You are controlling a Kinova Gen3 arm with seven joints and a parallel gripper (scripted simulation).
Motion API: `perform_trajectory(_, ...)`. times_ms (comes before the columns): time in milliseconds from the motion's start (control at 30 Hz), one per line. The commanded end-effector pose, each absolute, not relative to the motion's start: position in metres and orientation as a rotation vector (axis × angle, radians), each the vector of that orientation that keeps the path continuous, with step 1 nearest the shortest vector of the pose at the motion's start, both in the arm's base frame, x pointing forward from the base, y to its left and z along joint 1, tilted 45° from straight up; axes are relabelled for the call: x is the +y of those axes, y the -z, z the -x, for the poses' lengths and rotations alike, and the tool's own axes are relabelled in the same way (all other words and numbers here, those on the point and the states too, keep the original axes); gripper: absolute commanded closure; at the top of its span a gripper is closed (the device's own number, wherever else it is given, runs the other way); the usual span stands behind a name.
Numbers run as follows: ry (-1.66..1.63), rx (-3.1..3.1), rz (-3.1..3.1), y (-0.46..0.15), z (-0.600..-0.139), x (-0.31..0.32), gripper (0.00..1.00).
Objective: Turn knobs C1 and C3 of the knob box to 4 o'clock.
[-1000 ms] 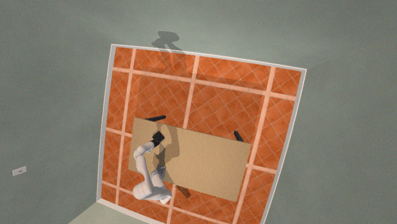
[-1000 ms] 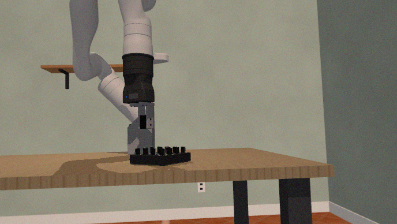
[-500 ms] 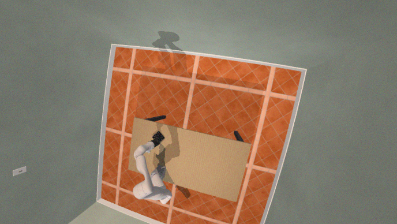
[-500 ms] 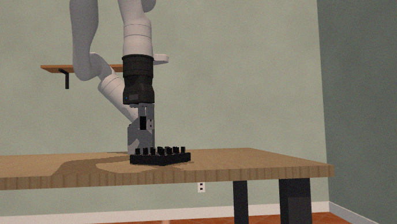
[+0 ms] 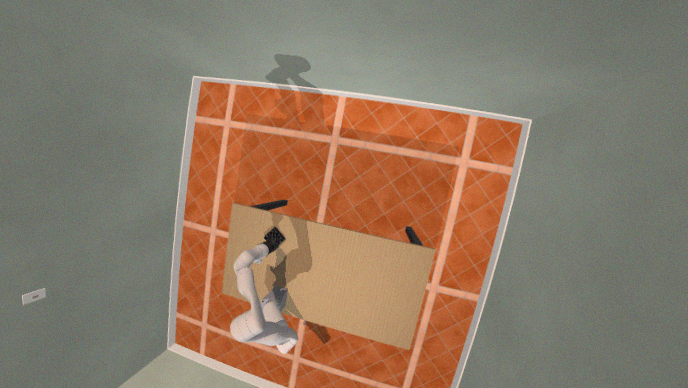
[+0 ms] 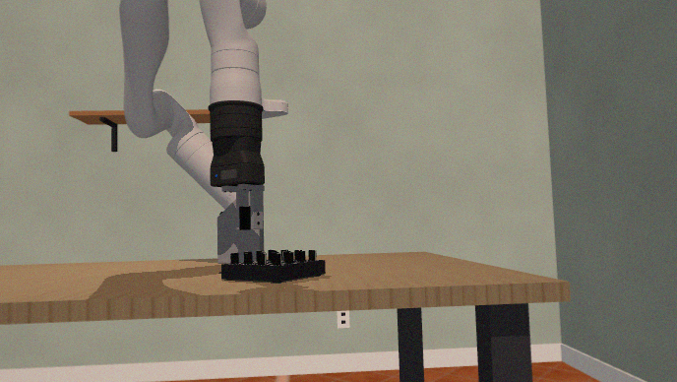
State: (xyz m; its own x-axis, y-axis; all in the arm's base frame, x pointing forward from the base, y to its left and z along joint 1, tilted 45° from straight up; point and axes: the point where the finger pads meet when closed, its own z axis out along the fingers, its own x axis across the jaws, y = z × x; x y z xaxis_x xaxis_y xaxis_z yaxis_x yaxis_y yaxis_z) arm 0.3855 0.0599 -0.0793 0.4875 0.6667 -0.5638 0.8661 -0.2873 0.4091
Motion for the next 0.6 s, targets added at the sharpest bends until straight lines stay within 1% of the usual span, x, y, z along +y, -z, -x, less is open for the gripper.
perform_trajectory(0,0.378,1.258,-2.042,0.083,-0.386,0.052,0.54)
perform_trajectory(567,0.378,1.258,-2.042,0.094,-0.388,0.041,0.54)
